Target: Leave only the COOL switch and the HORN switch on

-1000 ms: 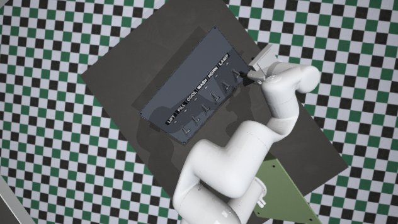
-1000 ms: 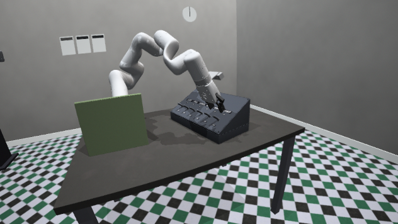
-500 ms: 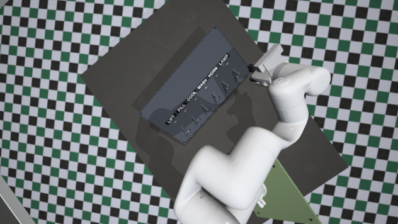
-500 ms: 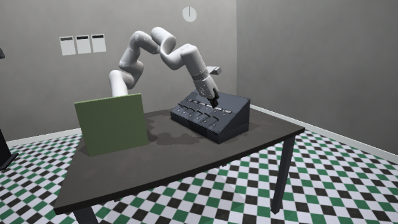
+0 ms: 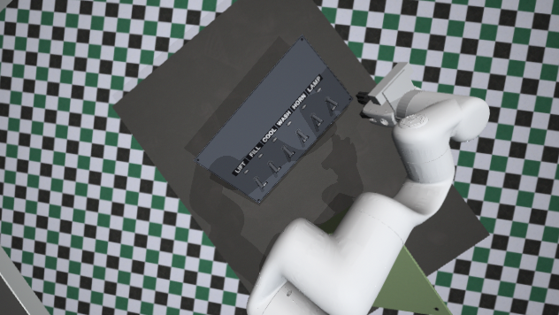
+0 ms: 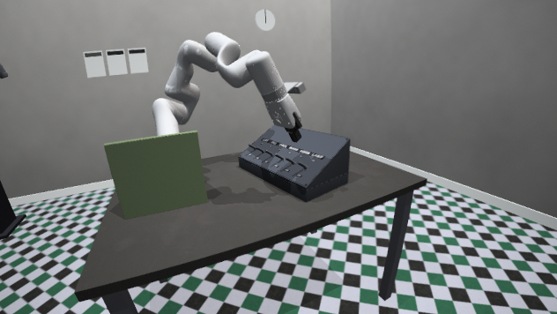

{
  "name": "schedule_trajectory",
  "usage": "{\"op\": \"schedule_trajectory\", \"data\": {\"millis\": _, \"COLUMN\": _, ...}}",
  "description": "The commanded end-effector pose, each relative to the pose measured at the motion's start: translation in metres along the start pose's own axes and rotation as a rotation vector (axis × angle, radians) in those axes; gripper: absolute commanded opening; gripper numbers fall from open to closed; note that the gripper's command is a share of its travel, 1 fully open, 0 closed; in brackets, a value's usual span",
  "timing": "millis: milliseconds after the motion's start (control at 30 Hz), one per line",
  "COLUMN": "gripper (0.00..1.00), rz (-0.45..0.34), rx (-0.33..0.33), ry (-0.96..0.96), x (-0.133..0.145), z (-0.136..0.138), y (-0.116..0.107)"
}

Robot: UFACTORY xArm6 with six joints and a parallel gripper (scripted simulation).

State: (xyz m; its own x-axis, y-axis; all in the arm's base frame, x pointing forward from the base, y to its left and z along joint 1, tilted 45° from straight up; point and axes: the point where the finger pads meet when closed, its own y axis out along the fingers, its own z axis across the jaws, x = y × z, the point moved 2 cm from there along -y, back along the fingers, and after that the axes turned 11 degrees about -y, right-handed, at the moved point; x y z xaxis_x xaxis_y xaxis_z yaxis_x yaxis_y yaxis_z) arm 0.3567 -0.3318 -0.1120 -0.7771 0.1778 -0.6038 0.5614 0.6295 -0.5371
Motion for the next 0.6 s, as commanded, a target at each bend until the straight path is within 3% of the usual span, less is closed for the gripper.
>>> {"op": "schedule_trajectory", "data": {"millis": 0, "gripper": 0.00, "rz": 0.001, "rx": 0.004, "ry": -0.003, "x": -0.002, "z": 0.001, "y": -0.003}}
{"op": "schedule_trajectory", "data": {"millis": 100, "gripper": 0.00, "rz": 0.002, "rx": 0.003, "ry": -0.003, "x": 0.001, "z": -0.009, "y": -0.004}}
{"op": "schedule_trajectory", "data": {"millis": 233, "gripper": 0.00, "rz": 0.003, "rx": 0.003, "ry": -0.003, "x": 0.020, "z": -0.069, "y": -0.004}}
{"op": "schedule_trajectory", "data": {"millis": 300, "gripper": 0.00, "rz": 0.003, "rx": 0.003, "ry": -0.003, "x": 0.020, "z": -0.069, "y": -0.004}}
{"op": "schedule_trajectory", "data": {"millis": 400, "gripper": 0.00, "rz": 0.001, "rx": 0.003, "ry": -0.003, "x": 0.034, "z": -0.107, "y": -0.002}}
{"op": "schedule_trajectory", "data": {"millis": 567, "gripper": 0.00, "rz": 0.000, "rx": 0.003, "ry": -0.003, "x": 0.036, "z": -0.111, "y": -0.002}}
